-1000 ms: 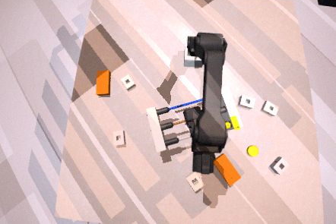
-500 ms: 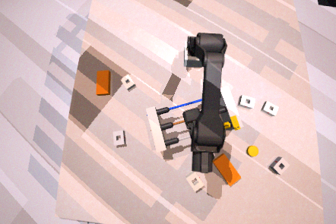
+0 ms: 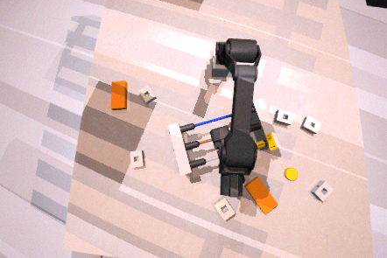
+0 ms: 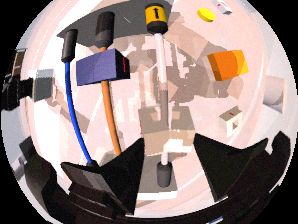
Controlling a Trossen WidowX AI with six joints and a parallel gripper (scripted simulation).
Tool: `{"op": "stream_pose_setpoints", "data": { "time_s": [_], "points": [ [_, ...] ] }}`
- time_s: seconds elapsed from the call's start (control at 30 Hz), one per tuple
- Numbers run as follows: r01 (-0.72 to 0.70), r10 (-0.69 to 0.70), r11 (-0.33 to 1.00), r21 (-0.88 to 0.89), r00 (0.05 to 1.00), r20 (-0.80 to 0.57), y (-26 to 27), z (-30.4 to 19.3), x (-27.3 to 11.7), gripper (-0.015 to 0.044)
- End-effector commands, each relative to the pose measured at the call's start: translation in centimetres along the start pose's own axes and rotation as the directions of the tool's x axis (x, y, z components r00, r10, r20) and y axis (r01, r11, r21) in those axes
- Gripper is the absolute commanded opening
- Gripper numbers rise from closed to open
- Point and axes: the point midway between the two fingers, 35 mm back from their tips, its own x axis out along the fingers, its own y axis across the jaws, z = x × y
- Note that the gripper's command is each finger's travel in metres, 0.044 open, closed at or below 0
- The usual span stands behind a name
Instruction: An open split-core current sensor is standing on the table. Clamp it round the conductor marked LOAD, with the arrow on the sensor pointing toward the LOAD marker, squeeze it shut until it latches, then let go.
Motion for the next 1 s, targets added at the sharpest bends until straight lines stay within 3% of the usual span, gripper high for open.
{"op": "stream_pose_setpoints", "data": {
  "time_s": [0.0,0.97],
  "points": [
    [-0.002,0.002,1.000,0.000,1.000,0.004,0.11,0.09,0.63,0.0000],
    [0.000,0.000,1.000,0.000,1.000,0.000,0.02,0.01,0.16,0.0000]
  ]
}}
